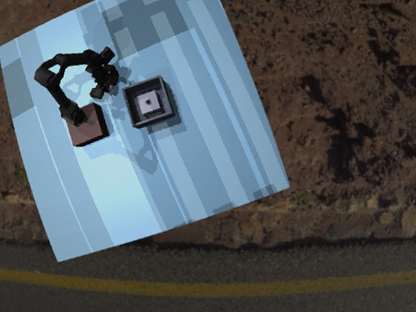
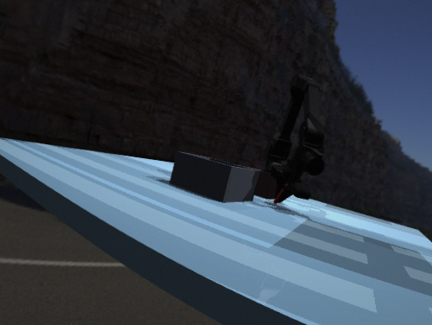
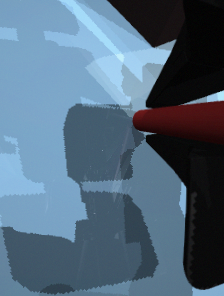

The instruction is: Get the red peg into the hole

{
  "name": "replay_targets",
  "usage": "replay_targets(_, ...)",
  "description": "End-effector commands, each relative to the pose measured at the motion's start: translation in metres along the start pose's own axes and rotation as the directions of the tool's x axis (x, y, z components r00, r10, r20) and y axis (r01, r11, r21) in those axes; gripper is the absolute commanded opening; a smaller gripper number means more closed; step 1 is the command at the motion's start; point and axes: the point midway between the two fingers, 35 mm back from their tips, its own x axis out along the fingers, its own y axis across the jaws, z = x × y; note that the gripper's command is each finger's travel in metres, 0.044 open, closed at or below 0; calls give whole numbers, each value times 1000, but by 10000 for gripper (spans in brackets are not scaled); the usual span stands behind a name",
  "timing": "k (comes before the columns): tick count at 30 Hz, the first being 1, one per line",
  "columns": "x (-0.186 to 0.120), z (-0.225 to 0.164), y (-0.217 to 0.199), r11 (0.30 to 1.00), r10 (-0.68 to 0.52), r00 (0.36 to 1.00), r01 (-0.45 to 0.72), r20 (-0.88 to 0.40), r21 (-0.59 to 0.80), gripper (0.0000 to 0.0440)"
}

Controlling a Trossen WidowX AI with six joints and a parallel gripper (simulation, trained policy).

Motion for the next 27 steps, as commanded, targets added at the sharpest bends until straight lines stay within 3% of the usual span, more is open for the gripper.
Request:
replay_targets(1,4,-2,-4,999,-32,999,32,-13,-3,7)
replay_targets(27,-88,65,-19,998,2,986,-12,165,60,0)
